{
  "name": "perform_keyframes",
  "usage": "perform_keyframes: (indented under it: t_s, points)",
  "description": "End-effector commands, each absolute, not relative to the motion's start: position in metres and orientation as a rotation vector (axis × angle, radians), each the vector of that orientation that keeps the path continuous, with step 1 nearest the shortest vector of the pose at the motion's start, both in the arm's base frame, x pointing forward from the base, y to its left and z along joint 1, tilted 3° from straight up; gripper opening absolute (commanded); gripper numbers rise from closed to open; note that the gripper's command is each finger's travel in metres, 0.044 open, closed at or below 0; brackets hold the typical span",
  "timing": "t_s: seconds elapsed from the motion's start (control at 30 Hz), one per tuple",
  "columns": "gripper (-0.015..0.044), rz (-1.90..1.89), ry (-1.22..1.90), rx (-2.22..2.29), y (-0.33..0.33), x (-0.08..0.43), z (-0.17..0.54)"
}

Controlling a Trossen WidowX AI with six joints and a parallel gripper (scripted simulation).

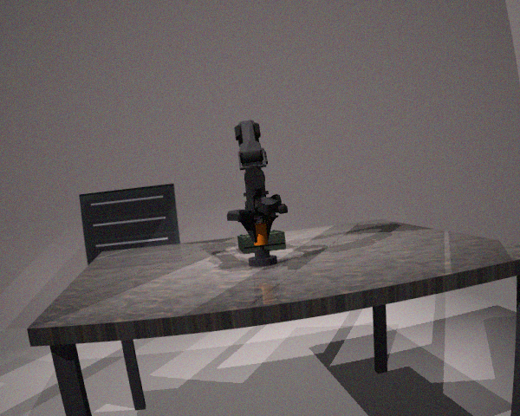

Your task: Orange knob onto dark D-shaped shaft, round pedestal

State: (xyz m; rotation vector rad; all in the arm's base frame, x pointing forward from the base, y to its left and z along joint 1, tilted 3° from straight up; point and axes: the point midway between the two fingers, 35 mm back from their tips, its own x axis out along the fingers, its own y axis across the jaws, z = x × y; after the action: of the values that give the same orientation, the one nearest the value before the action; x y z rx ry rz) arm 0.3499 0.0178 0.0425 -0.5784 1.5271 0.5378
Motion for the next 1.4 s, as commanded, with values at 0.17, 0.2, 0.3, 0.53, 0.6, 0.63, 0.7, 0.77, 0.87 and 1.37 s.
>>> perform_keyframes:
  t_s: [0.17,0.2,0.3,0.53,0.6,0.63,0.7,0.77,0.87,1.37]
  points:
    - [0.0,0.539,1.524,-0.584,0.0174,0.3504,0.0472]
    - [0.0,0.546,1.522,-0.59,0.0174,0.3505,0.0472]
    - [0.0,0.607,1.506,-0.65,0.0175,0.3507,0.047]
    - [0.0,0.704,1.477,-0.744,0.0176,0.3508,0.0438]
    - [0.0,0.704,1.477,-0.744,0.0175,0.3502,0.0432]
    - [0.0,0.704,1.477,-0.744,0.0174,0.35,0.0428]
    - [0.0,0.704,1.477,-0.744,0.0174,0.3498,0.0427]
    - [0.0,0.704,1.477,-0.744,0.0173,0.3497,0.0427]
    - [0.0,0.704,1.477,-0.744,0.0172,0.3496,0.0421]
    - [0.0,0.835,1.43,-0.872,0.0174,0.3519,0.0467]
